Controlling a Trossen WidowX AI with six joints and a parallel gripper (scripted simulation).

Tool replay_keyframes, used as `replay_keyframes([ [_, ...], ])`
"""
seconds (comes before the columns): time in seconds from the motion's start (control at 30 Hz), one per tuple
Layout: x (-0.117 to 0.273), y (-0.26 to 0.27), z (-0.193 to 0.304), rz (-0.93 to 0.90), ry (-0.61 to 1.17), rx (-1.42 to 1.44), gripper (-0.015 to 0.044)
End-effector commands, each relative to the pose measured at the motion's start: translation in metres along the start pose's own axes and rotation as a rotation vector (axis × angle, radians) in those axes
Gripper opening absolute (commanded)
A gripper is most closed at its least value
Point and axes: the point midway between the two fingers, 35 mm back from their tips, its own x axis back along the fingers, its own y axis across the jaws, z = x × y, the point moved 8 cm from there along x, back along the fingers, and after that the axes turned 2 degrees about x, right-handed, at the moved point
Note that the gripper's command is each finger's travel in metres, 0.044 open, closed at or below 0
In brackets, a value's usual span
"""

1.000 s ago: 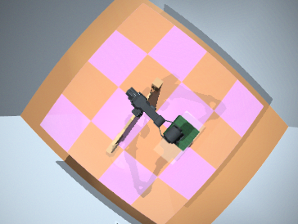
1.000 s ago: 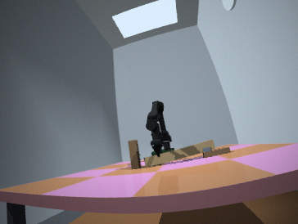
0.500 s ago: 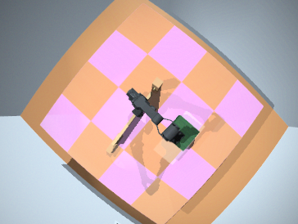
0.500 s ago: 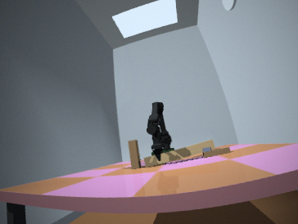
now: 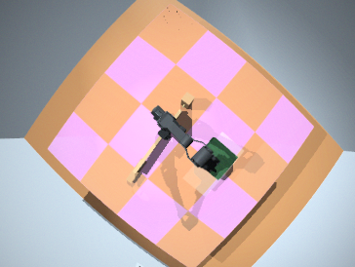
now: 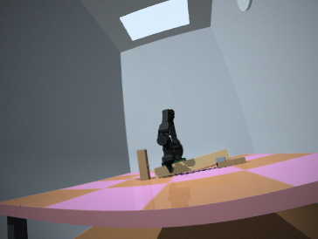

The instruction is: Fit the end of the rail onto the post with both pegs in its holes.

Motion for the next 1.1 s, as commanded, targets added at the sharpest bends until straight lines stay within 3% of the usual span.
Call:
replay_keyframes([
  [0.0,-0.0004,-0.0001,0.0000,0.001,0.000,0.000,0.0151],
  [0.1,-0.0004,-0.0001,0.0000,0.001,0.000,0.000,0.0072],
  [0.37,-0.0004,-0.0001,0.0000,0.001,0.000,0.000,0.0000],
  [1.07,0.0049,-0.0003,0.0000,0.001,0.000,0.000,0.0000],
])
